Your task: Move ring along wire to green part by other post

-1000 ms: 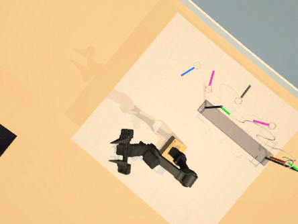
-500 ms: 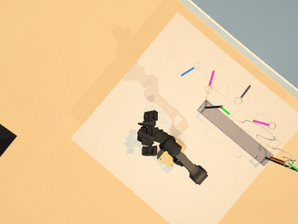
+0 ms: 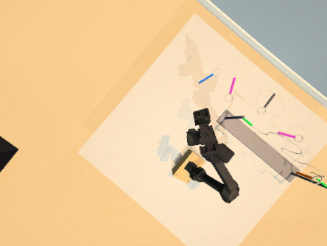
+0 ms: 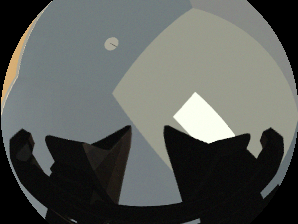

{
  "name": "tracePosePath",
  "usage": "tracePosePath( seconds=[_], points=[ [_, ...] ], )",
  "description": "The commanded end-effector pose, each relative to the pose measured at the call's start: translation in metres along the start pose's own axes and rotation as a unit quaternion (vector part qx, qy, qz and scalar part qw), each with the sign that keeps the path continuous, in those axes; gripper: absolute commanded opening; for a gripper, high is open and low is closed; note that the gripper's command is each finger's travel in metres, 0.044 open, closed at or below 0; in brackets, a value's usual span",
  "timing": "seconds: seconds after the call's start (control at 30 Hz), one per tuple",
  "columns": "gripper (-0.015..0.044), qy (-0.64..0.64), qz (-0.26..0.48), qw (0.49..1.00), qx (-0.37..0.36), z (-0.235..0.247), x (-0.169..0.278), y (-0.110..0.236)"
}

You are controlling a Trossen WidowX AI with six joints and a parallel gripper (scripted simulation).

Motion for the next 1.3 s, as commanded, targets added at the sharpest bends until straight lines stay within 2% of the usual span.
tracePosePath(
  seconds=[0.0, 0.63, 1.27],
  points=[
    [0.0160, -0.030, 0.025, 0.999, -0.020, 0.012, 0.045, 0.019],
    [0.0160, -0.142, 0.146, 0.975, -0.087, 0.037, 0.203, 0.133],
    [0.0160, -0.227, 0.285, 0.924, -0.118, 0.005, 0.305, 0.279]
  ],
)
Point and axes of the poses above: the point midway between the two fingers, 35 mm back from their tips, its own y axis back along the fingers, its own z axis across the jaws, x = y × z, the point moved 3 cm from there along y, back along the fingers, and after that the axes turned 7 degrees about y, right-handed, at the moved point
